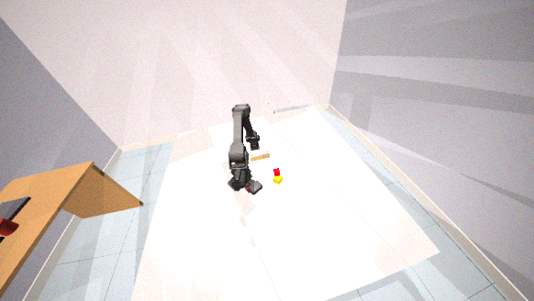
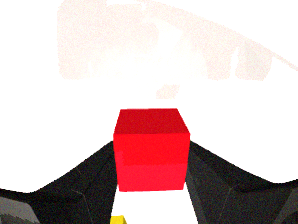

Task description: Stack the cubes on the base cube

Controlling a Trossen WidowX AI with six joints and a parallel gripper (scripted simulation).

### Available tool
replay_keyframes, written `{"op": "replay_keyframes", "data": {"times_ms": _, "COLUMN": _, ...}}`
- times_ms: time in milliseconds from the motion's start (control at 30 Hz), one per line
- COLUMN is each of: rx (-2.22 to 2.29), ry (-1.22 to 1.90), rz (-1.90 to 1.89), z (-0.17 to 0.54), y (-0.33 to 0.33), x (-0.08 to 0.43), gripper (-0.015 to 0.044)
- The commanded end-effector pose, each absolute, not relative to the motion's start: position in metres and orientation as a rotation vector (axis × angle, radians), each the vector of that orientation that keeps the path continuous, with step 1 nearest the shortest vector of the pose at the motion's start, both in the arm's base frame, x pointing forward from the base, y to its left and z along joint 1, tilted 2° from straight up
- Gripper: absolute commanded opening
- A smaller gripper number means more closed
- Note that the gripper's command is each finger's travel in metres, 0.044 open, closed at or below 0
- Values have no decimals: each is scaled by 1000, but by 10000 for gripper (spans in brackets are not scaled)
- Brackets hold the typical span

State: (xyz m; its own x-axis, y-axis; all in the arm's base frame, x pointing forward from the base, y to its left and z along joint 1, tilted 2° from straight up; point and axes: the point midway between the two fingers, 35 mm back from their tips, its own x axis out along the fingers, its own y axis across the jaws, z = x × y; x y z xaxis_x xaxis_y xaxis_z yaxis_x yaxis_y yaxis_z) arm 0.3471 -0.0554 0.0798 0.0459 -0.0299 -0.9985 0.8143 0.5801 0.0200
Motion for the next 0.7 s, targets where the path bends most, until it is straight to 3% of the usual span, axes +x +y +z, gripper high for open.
{"op": "replay_keyframes", "data": {"times_ms": 0, "rx": 738, "ry": 1380, "rz": -741, "z": 92, "y": -55, "x": 347, "gripper": 105}}
{"op": "replay_keyframes", "data": {"times_ms": 667, "rx": 679, "ry": 1402, "rz": -683, "z": 130, "y": -38, "x": 340, "gripper": 105}}
